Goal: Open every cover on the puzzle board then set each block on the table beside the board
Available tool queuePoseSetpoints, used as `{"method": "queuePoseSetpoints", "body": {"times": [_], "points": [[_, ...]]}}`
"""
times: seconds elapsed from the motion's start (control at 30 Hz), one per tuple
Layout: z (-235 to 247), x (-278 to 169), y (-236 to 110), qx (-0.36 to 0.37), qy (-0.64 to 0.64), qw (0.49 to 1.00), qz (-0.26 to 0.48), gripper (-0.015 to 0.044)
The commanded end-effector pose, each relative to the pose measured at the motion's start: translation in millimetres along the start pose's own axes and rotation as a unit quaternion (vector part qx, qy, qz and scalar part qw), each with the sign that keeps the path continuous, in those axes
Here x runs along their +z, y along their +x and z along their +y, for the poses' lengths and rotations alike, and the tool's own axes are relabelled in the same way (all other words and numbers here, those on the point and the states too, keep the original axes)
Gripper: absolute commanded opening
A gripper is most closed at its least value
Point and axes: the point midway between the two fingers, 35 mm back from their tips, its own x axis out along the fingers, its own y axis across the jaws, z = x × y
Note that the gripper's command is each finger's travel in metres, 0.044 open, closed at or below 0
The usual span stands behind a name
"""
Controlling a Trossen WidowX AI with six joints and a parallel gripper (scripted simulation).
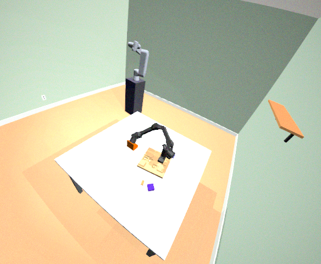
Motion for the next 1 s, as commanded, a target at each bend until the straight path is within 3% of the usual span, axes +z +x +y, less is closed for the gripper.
{"method": "queuePoseSetpoints", "body": {"times": [0.0, 0.97], "points": [[-1, 1, -8, -0.003, -0.003, 1.000, -0.003, 0.0000], [-39, -148, -20, -0.008, -0.213, 0.977, 0.003, 0.0000]]}}
